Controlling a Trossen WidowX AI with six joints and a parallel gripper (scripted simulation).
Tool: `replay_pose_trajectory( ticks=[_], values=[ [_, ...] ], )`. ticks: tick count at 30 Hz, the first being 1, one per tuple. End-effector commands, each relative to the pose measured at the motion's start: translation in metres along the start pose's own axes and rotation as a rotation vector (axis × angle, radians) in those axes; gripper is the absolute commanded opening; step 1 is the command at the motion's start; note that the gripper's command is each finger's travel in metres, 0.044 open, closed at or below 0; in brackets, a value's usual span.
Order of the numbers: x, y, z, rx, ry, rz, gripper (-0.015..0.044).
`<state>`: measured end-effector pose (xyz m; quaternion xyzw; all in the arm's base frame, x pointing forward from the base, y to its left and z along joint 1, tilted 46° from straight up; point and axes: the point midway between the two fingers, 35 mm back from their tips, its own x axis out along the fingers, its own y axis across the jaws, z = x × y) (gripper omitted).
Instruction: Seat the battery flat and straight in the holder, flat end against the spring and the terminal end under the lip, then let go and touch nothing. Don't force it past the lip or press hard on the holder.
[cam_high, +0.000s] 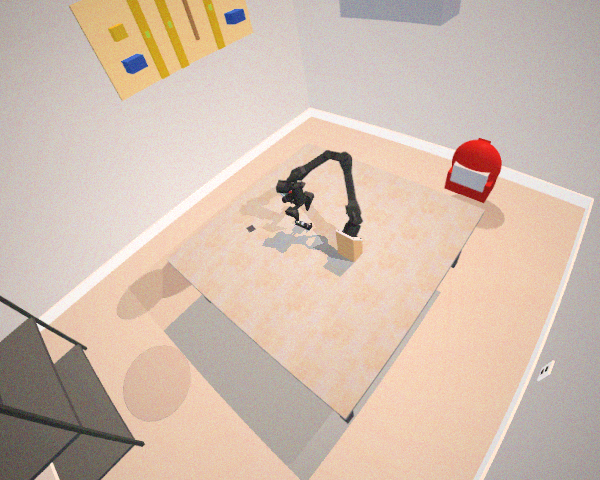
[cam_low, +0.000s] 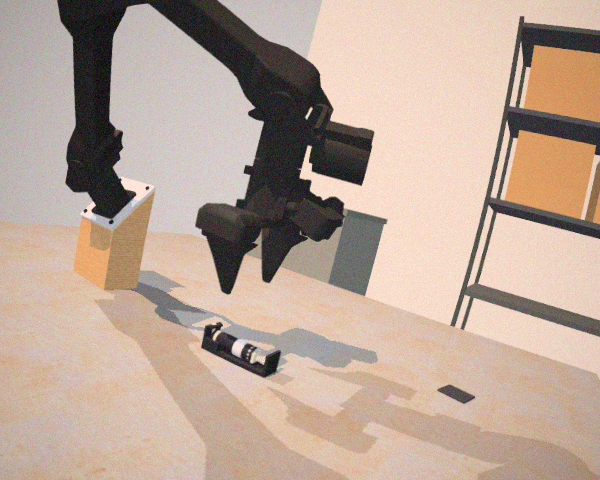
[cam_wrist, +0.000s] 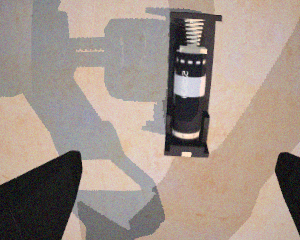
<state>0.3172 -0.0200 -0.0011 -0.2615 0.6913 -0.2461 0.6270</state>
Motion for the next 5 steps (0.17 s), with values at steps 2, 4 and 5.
replay_pose_trajectory(
  ticks=[2,4,5],
  values=[
    [-0.0025,-0.0005,0.001,0.007,-0.005,0.005,0.044],
    [-0.0025,-0.0005,0.001,0.007,-0.005,0.005,0.044],
    [-0.0025,-0.0005,0.001,0.007,-0.005,0.005,0.044]
  ],
)
